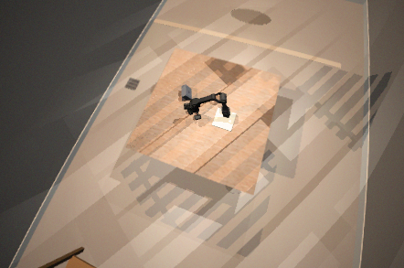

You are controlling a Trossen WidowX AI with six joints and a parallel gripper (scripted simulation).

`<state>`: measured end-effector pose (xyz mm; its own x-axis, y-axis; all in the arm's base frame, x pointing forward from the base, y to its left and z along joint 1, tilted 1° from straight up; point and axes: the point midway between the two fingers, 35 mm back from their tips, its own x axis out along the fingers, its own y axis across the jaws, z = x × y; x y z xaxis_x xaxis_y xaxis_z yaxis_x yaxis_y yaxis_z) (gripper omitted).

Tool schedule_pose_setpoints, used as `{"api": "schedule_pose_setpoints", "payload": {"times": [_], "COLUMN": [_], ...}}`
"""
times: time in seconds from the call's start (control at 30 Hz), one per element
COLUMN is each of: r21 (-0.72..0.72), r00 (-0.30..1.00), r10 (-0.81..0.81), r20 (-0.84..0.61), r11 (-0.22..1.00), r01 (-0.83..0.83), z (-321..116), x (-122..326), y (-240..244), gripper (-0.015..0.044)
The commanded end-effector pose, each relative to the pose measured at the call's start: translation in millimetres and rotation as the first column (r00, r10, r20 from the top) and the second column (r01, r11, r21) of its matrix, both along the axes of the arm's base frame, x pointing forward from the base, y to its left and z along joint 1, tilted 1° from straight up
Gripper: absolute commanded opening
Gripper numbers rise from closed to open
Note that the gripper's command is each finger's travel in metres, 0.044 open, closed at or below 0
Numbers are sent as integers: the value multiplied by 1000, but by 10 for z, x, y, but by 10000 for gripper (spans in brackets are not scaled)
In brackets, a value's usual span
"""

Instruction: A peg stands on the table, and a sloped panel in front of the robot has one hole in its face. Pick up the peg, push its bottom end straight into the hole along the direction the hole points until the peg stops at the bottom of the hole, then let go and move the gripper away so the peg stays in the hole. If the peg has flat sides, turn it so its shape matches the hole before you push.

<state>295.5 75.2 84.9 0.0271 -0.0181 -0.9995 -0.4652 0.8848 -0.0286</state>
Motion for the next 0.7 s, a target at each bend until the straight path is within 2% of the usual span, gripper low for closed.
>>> {"api": "schedule_pose_setpoints", "payload": {"times": [0.0,0.33,0.67], "r21": [2,2,-1], "r00": [1000,1000,1000], "r10": [-3,-3,-1], "r20": [-6,-6,-3], "r11": [1000,1000,1000], "r01": [3,3,1], "z": [-80,-199,-165], "x": [-2,-11,-12], "y": [3,-2,-7], "gripper": [440,440,177]}}
